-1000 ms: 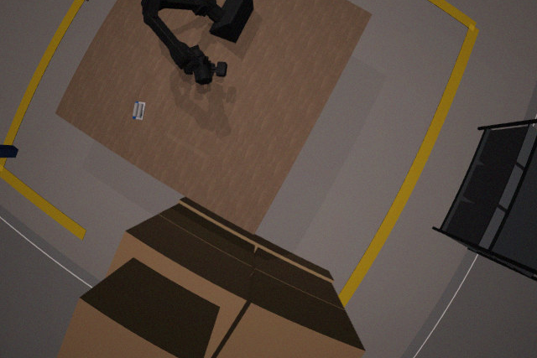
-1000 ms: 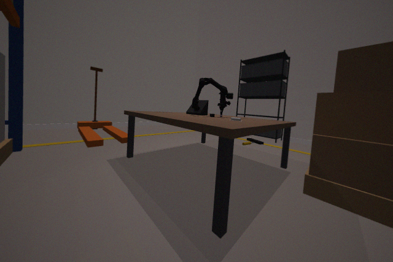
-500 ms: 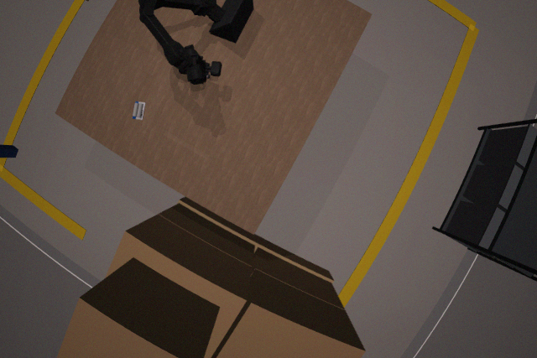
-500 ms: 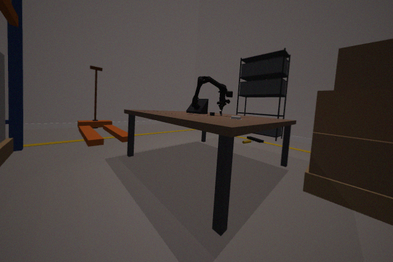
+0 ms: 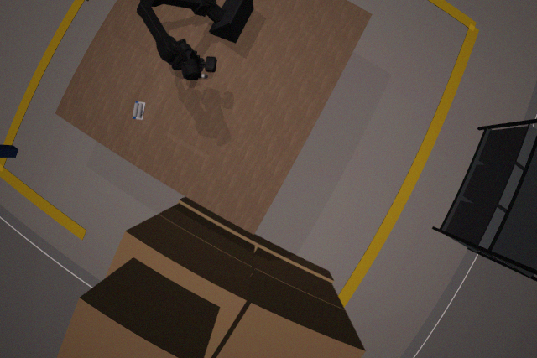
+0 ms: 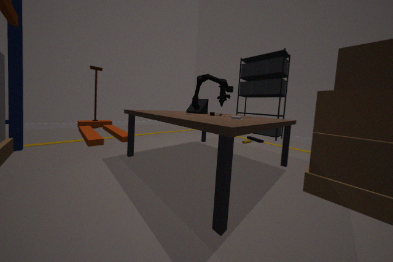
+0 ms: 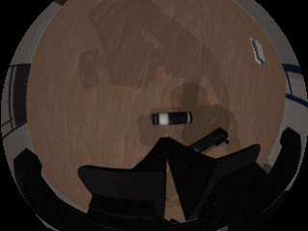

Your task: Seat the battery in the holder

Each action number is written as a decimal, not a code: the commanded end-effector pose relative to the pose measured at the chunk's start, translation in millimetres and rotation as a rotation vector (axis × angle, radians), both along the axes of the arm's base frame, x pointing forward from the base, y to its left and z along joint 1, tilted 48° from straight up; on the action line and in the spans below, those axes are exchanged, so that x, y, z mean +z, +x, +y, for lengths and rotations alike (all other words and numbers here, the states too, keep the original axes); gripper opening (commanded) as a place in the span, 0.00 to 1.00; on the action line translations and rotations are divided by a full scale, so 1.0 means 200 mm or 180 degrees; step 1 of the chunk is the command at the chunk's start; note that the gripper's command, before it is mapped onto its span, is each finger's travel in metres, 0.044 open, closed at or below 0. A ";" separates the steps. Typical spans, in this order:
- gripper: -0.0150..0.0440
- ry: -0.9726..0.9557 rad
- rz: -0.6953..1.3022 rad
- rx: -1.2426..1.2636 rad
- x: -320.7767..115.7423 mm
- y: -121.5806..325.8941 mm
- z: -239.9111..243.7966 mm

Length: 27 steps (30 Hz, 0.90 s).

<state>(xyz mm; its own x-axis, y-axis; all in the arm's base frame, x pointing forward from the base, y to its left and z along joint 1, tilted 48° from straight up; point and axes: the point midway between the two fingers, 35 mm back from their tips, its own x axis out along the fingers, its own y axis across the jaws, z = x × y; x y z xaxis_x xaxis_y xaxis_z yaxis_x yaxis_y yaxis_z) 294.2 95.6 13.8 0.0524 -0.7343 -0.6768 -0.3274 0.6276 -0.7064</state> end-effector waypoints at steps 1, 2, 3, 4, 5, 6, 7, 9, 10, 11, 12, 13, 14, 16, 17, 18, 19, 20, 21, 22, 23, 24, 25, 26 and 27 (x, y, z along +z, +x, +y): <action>0.25 0.0010 -0.0008 -0.0002 0.10 -0.02 0.09; 0.25 0.0010 -0.0008 -0.0002 0.10 -0.02 0.10; 0.25 0.0010 -0.0008 -0.0002 0.10 -0.02 0.10; 0.25 0.0010 -0.0008 -0.0002 0.10 -0.02 0.10; 0.25 0.0010 -0.0008 -0.0002 0.10 -0.02 0.10; 0.25 0.0010 -0.0008 -0.0002 0.10 -0.02 0.10; 0.25 0.0010 -0.0008 -0.0002 0.10 -0.02 0.10; 0.25 0.0001 -0.0007 0.0024 0.10 -0.02 0.09; 0.25 0.0001 -0.0007 0.0024 0.10 -0.02 0.09; 0.25 0.0001 -0.0007 0.0024 0.10 -0.02 0.09; 0.25 0.0001 -0.0007 0.0024 0.10 -0.02 0.09; 0.25 0.0001 -0.0007 0.0024 0.10 -0.02 0.09; 0.30 -0.0002 0.0027 0.0048 0.10 -0.02 0.09; 0.39 -0.0019 0.0288 0.0288 0.08 -0.01 0.06; 0.43 -0.0032 0.0490 0.0474 0.07 0.00 0.05; 0.48 -0.0046 0.0691 0.0660 0.06 0.00 0.03; 0.52 -0.0060 0.0893 0.0846 0.06 0.00 0.01; 0.57 -0.0074 0.1095 0.1032 0.05 0.01 -0.01; 0.61 -0.0088 0.1297 0.1218 0.04 0.01 -0.02; 0.64 -0.0103 0.1498 0.1404 0.03 0.01 -0.04; 0.64 -0.0118 0.1700 0.1590 0.02 0.02 -0.06; 0.64 -0.0133 0.1901 0.1775 0.01 0.02 -0.08; 0.64 -0.0148 0.2103 0.1960 0.00 0.02 -0.09; 0.64 -0.0164 0.2305 0.2145 -0.01 0.02 -0.11; 0.64 -0.0179 0.2507 0.2330 -0.01 0.03 -0.13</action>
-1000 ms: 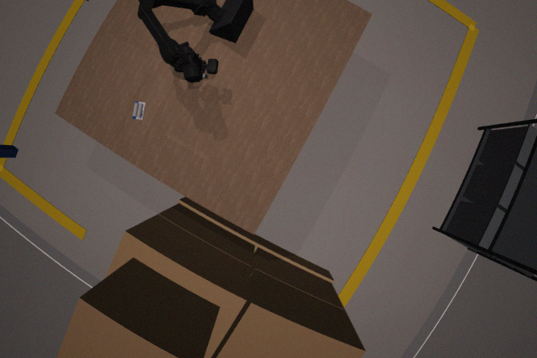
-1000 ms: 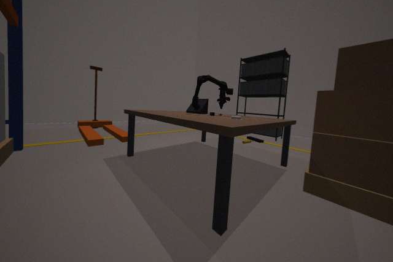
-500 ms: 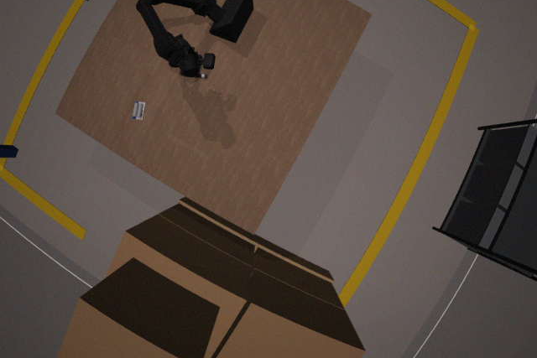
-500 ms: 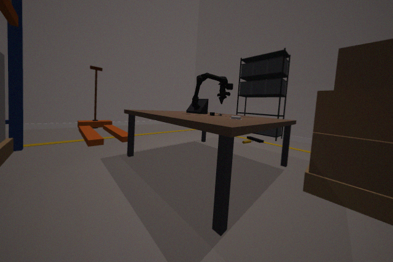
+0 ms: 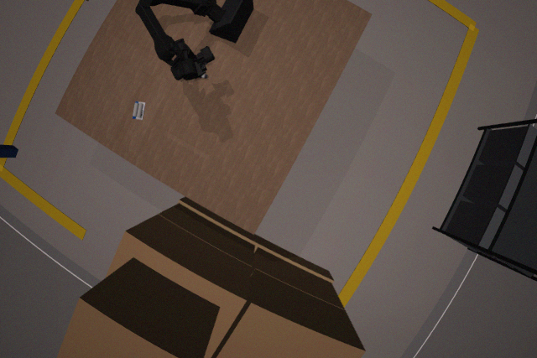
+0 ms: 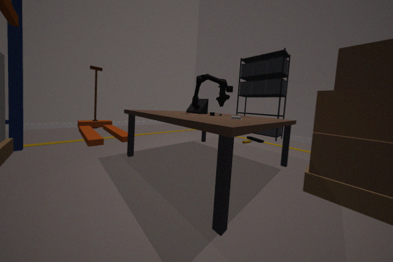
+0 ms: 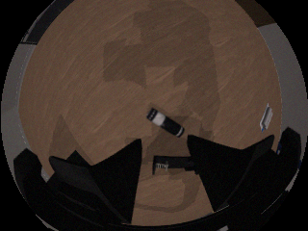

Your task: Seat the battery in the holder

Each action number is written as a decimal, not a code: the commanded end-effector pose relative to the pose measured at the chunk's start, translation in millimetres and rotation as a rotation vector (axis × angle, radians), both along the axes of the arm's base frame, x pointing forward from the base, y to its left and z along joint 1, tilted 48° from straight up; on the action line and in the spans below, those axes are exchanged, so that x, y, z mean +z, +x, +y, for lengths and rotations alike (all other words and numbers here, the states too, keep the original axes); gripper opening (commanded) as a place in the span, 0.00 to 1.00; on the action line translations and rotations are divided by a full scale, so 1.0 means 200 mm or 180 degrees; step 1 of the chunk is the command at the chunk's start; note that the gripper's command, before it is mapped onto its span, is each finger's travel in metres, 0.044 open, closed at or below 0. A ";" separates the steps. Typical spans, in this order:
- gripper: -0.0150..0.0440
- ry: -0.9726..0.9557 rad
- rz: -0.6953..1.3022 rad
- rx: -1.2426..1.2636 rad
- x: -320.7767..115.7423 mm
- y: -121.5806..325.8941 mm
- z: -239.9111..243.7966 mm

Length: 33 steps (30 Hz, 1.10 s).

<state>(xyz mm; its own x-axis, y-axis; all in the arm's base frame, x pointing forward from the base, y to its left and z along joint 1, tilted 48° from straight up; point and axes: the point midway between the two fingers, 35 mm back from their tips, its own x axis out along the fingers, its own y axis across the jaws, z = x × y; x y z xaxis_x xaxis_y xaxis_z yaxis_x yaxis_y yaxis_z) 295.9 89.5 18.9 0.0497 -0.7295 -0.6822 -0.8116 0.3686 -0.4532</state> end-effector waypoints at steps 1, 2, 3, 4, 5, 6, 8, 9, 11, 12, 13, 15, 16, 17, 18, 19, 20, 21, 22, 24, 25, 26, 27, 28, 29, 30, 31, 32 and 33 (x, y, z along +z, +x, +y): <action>0.64 -0.0109 0.1264 0.1201 -0.05 0.02 -0.12; 0.64 -0.0124 0.1465 0.1387 -0.06 0.02 -0.14; 0.64 -0.0140 0.1667 0.1572 -0.06 0.02 -0.16; 0.64 -0.0156 0.1868 0.1756 -0.07 0.02 -0.17; 0.64 -0.0168 0.2032 0.1906 -0.08 0.02 -0.19; 0.64 -0.0176 0.2130 0.1995 -0.08 0.02 -0.20; 0.64 -0.0179 0.2162 0.2025 -0.08 0.02 -0.20; 0.64 -0.0179 0.2162 0.2025 -0.08 0.02 -0.20; 0.64 -0.0179 0.2162 0.2025 -0.08 0.02 -0.20; 0.64 -0.0179 0.2162 0.2025 -0.08 0.02 -0.20; 0.64 -0.0179 0.2162 0.2025 -0.08 0.02 -0.20; 0.64 -0.0179 0.2162 0.2025 -0.08 0.02 -0.20; 0.64 -0.0179 0.2162 0.2025 -0.08 0.02 -0.20; 0.64 -0.0179 0.2162 0.2025 -0.08 0.02 -0.20; 0.64 -0.0179 0.2162 0.2025 -0.08 0.02 -0.20; 0.64 -0.0179 0.2162 0.2025 -0.08 0.02 -0.20; 0.64 -0.0179 0.2162 0.2025 -0.08 0.02 -0.20; 0.64 -0.0179 0.2162 0.2025 -0.08 0.02 -0.20; 0.64 -0.0179 0.2162 0.2025 -0.09 0.02 -0.20; 0.64 -0.0178 0.2162 0.2025 -0.09 0.02 -0.21; 0.64 -0.0178 0.2162 0.2026 -0.10 0.02 -0.21; 0.64 -0.0178 0.2162 0.2026 -0.10 0.03 -0.22; 0.64 -0.0178 0.2162 0.2026 -0.11 0.03 -0.23; 0.64 -0.0178 0.2162 0.2026 -0.12 0.03 -0.23; 0.64 -0.0178 0.2162 0.2026 -0.12 0.03 -0.24; 0.64 -0.0177 0.2161 0.2026 -0.13 0.03 -0.24; 0.64 -0.0177 0.2161 0.2027 -0.13 0.03 -0.25; 0.64 -0.0177 0.2161 0.2027 -0.14 0.03 -0.26; 0.64 -0.0178 0.2161 0.2027 -0.14 0.03 -0.26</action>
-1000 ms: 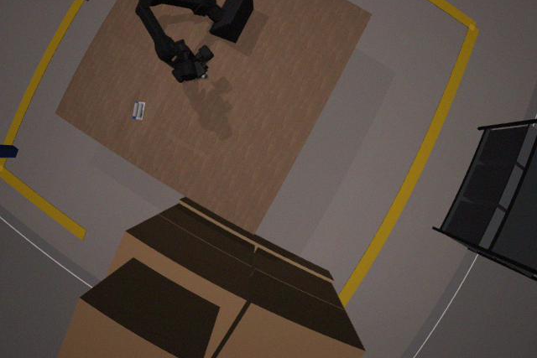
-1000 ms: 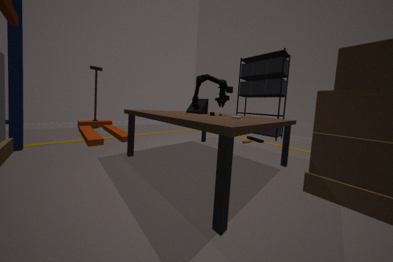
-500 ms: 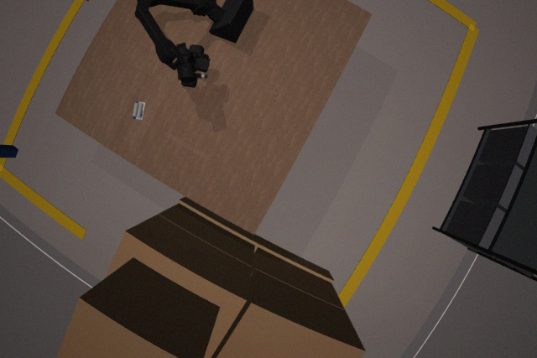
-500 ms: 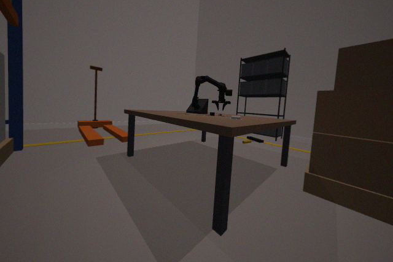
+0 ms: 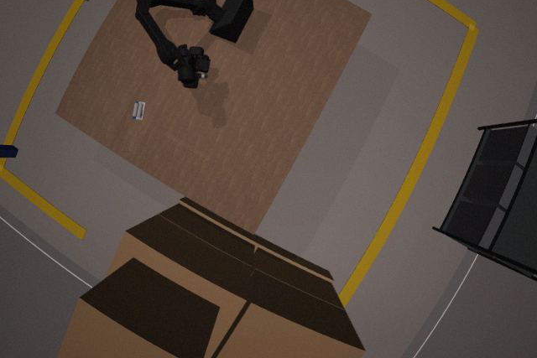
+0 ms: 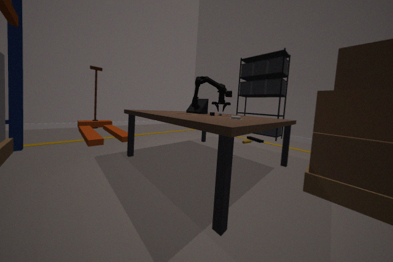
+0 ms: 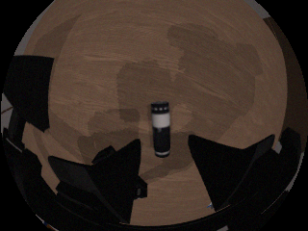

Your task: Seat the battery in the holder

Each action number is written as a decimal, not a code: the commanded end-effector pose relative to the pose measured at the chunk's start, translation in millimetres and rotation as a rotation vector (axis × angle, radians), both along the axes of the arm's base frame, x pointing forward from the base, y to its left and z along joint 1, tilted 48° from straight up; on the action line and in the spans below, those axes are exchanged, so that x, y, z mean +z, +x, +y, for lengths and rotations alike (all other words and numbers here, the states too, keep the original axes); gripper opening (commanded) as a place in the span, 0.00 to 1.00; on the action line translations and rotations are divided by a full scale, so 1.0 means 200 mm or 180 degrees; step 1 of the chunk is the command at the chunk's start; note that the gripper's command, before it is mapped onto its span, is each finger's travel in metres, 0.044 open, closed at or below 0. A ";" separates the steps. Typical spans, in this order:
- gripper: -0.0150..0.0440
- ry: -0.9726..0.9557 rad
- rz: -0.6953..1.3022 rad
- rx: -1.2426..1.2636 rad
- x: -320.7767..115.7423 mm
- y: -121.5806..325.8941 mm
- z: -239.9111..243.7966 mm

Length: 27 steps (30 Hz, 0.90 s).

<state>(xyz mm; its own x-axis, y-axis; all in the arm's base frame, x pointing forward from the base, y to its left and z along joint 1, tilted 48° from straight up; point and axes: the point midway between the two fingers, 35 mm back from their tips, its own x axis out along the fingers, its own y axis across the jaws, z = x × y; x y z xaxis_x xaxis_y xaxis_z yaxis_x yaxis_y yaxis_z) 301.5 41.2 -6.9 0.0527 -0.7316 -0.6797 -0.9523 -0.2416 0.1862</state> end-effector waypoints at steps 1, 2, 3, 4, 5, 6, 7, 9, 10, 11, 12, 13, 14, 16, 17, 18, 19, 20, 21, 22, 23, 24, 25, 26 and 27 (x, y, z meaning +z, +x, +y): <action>0.64 -0.0015 0.0005 0.0015 -0.02 0.00 -0.03; 0.64 -0.0015 0.0005 0.0015 -0.03 0.00 -0.03; 0.64 -0.0015 0.0005 0.0015 -0.03 0.00 -0.04; 0.64 -0.0015 0.0005 0.0015 -0.04 0.01 -0.04; 0.64 -0.0015 0.0005 0.0015 -0.04 0.01 -0.05; 0.64 -0.0015 0.0005 0.0015 -0.05 0.01 -0.06; 0.64 -0.0016 0.0005 0.0015 -0.05 0.01 -0.06; 0.64 -0.0016 0.0005 0.0015 -0.06 0.01 -0.07; 0.64 -0.0017 0.0005 0.0015 -0.07 0.01 -0.08; 0.64 -0.0017 0.0005 0.0014 -0.07 0.01 -0.09; 0.64 -0.0018 0.0005 0.0014 -0.08 0.01 -0.09; 0.64 -0.0018 0.0004 0.0014 -0.09 0.01 -0.10; 0.64 -0.0019 0.0004 0.0014 -0.09 0.01 -0.11; 0.64 -0.0020 0.0004 0.0014 -0.10 0.01 -0.12; 0.64 -0.0021 0.0004 0.0014 -0.11 0.01 -0.12; 0.64 -0.0022 0.0004 0.0014 -0.11 0.01 -0.13; 0.64 -0.0022 0.0004 0.0013 -0.12 0.01 -0.14; 0.64 -0.0023 0.0004 0.0013 -0.12 0.01 -0.14; 0.64 -0.0024 0.0004 0.0013 -0.12 0.01 -0.14; 0.64 -0.0024 0.0004 0.0013 -0.12 0.01 -0.14; 0.59 -0.0024 0.0004 0.0013 -0.12 0.01 -0.14; 0.55 -0.0024 0.0004 0.0013 -0.12 0.01 -0.14; 0.50 -0.0024 0.0004 0.0013 -0.12 0.01 -0.14; 0.46 -0.0024 0.0004 0.0013 -0.12 0.01 -0.14; 0.42 -0.0024 0.0004 0.0013 -0.12 0.01 -0.14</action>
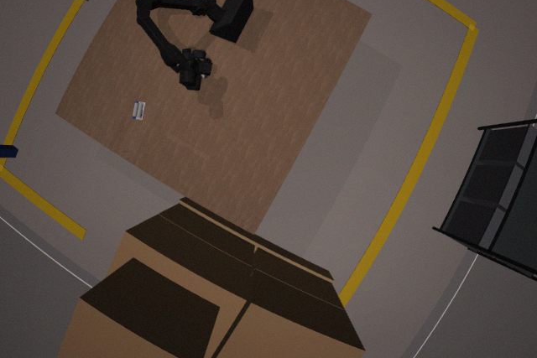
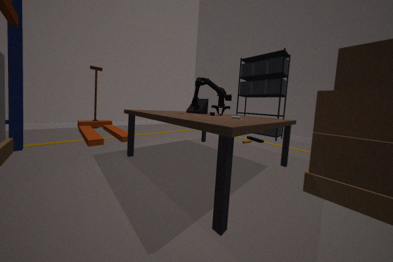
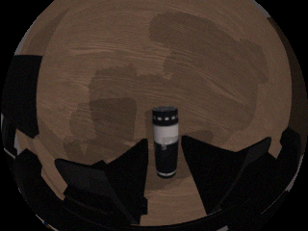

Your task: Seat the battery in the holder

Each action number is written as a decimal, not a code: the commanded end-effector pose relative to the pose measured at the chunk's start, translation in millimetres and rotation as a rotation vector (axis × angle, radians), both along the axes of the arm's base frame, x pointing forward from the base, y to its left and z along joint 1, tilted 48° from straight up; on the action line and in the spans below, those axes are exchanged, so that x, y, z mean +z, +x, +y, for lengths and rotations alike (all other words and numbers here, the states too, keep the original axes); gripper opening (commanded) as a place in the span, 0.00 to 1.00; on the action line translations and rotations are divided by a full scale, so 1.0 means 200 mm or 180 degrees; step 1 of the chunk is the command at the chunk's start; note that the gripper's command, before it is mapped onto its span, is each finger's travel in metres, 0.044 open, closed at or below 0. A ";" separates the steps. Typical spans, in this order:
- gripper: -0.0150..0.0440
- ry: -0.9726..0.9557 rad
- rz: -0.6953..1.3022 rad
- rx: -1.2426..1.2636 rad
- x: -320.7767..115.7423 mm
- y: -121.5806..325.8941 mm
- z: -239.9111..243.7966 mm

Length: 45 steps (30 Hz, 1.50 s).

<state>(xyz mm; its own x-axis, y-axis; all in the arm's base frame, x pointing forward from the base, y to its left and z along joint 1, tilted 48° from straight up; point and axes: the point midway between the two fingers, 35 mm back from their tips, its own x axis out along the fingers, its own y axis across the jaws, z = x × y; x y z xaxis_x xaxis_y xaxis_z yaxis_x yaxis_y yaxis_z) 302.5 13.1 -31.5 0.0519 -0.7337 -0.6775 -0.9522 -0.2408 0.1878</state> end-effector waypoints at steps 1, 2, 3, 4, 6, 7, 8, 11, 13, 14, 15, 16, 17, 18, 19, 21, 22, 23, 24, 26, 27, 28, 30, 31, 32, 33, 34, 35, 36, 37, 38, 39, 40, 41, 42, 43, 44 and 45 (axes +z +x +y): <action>0.40 -0.0014 0.0001 0.0014 0.00 0.00 0.00; 0.39 -0.0014 0.0001 0.0014 0.00 0.00 0.00; 0.38 -0.0014 0.0001 0.0014 0.00 0.00 0.00; 0.37 -0.0014 0.0001 0.0014 0.00 0.00 0.00; 0.36 -0.0014 0.0001 0.0014 0.00 0.00 0.00; 0.36 -0.0014 0.0001 0.0014 0.00 0.00 0.00; 0.36 -0.0014 0.0001 0.0014 0.00 0.00 0.00; 0.36 -0.0011 0.0002 0.0015 0.02 0.00 0.02; 0.36 -0.0005 0.0002 0.0015 0.08 0.00 0.09; 0.36 -0.0005 0.0003 0.0015 0.11 0.00 0.13; 0.36 -0.0005 0.0003 0.0015 0.14 -0.01 0.16; 0.36 -0.0006 0.0003 0.0014 0.16 -0.01 0.18; 0.36 -0.0006 0.0003 0.0014 0.17 -0.01 0.18; 0.36 -0.0006 0.0003 0.0014 0.17 -0.01 0.18; 0.36 -0.0006 0.0003 0.0014 0.17 -0.01 0.18; 0.36 -0.0009 0.0047 0.0055 0.19 -0.02 0.17; 0.36 -0.0012 0.0103 0.0106 0.21 -0.02 0.16; 0.36 -0.0016 0.0172 0.0169 0.24 -0.03 0.15; 0.36 -0.0020 0.0242 0.0234 0.27 -0.04 0.14; 0.36 -0.0029 0.0381 0.0360 0.33 -0.06 0.11; 0.36 -0.0034 0.0451 0.0423 0.35 -0.07 0.09; 0.36 -0.0039 0.0521 0.0486 0.38 -0.08 0.08; 0.36 -0.0050 0.0663 0.0613 0.44 -0.11 0.05; 0.36 -0.0056 0.0736 0.0678 0.46 -0.12 0.04; 0.36 -0.0062 0.0809 0.0742 0.49 -0.14 0.02; 0.36 -0.0068 0.0882 0.0807 0.51 -0.15 0.01; 0.36 -0.0074 0.0955 0.0872 0.54 -0.16 -0.01; 0.36 -0.0078 0.1024 0.0938 0.56 -0.18 -0.02; 0.36 -0.0081 0.1082 0.0994 0.58 -0.20 -0.04; 0.36 -0.0083 0.1117 0.1027 0.59 -0.20 -0.04; 0.36 -0.0084 0.1128 0.1038 0.59 -0.21 -0.05; 0.36 -0.0084 0.1128 0.1038 0.59 -0.21 -0.05; 0.36 -0.0082 0.1128 0.1040 0.59 -0.21 -0.04; 0.36 -0.0080 0.1128 0.1041 0.59 -0.21 -0.04; 0.36 -0.0080 0.1128 0.1041 0.59 -0.21 -0.04; 0.36 -0.0086 0.1125 0.1045 0.58 -0.21 -0.05; 0.36 -0.0106 0.1114 0.1057 0.58 -0.20 -0.05; 0.36 -0.0138 0.1096 0.1076 0.57 -0.20 -0.06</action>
<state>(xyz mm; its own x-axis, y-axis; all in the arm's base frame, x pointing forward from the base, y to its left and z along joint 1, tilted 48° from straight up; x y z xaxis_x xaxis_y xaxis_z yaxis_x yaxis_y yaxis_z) 261.9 4.6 84.1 0.0538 -0.7340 -0.6770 -0.7088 -0.5056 0.4919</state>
